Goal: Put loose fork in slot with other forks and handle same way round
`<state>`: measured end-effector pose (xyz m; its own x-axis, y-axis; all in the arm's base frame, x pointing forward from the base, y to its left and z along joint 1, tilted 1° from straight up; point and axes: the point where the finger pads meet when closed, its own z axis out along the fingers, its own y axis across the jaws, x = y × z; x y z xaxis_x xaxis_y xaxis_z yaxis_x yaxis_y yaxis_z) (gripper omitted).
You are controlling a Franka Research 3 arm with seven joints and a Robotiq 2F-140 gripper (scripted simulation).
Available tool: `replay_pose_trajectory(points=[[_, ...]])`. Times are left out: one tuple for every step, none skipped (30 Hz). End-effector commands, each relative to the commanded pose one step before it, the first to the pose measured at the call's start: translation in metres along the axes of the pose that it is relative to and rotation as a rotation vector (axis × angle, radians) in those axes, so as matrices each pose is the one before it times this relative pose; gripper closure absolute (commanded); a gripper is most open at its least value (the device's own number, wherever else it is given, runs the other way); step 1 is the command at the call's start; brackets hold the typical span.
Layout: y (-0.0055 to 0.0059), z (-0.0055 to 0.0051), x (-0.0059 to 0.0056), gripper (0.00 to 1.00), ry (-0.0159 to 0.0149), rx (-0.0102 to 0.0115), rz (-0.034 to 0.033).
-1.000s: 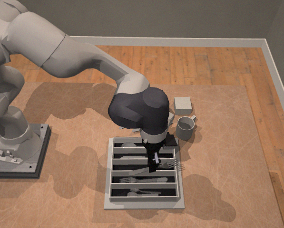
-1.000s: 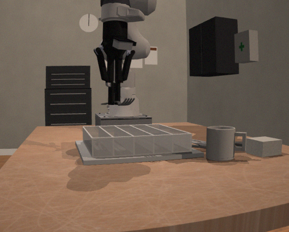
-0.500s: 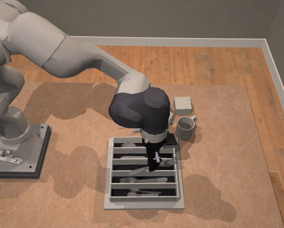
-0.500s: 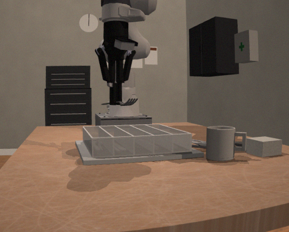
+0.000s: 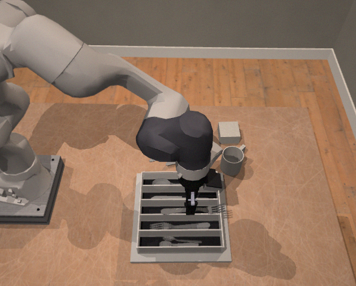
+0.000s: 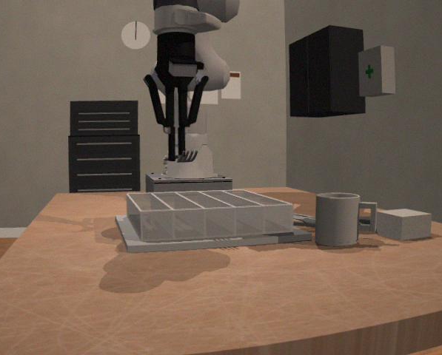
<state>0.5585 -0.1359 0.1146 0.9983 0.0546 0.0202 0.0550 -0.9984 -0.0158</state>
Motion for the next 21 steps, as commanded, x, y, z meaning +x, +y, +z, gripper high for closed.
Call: replay_pose_trajectory(points=[[-0.00102, 0.00078, -0.00037, 0.87, -0.00705, -0.00765, 0.16720], [0.00000, 0.00003, -0.00001, 0.87, -0.00007, 0.00001, 0.01598], [0.00000, 0.00003, -0.00001, 0.87, -0.00007, 0.00001, 0.01600], [0.00000, 0.00003, -0.00001, 0.87, -0.00007, 0.00001, 0.01599], [0.00000, 0.00003, -0.00001, 0.87, -0.00007, 0.00001, 0.01600], [0.00000, 0.00003, -0.00001, 0.87, -0.00007, 0.00000, 0.01600], [0.00000, 0.00003, -0.00001, 0.87, -0.00007, 0.00000, 0.01599], [0.00000, 0.00003, -0.00001, 0.87, -0.00007, 0.00000, 0.01599], [0.00000, 0.00000, 0.00000, 0.87, 0.00000, 0.00000, 0.00000], [0.00000, 0.00000, 0.00000, 0.87, 0.00000, 0.00000, 0.00000], [0.00001, 0.00007, -0.00002, 0.87, -0.00018, 0.00000, 0.04307], [0.00000, 0.00003, -0.00001, 0.87, -0.00006, 0.00000, 0.01578], [0.00000, 0.00003, 0.00000, 0.87, -0.00006, 0.00000, 0.01601], [0.00000, 0.00003, 0.00000, 0.87, -0.00006, 0.00000, 0.01598], [0.00000, 0.00003, 0.00000, 0.87, -0.00006, 0.00000, 0.01600], [0.00000, 0.00002, 0.00000, 0.87, -0.00006, -0.00001, 0.01599], [0.00000, 0.00002, 0.00000, 0.87, -0.00006, -0.00001, 0.01598], [0.00000, 0.00002, 0.00000, 0.87, -0.00006, -0.00001, 0.01598], [0.00000, 0.00002, 0.00000, 0.87, -0.00006, -0.00001, 0.01599], [0.00000, 0.00002, 0.00000, 0.87, -0.00006, -0.00001, 0.01597], [0.00000, 0.00002, 0.00000, 0.87, -0.00006, -0.00001, 0.01599]])
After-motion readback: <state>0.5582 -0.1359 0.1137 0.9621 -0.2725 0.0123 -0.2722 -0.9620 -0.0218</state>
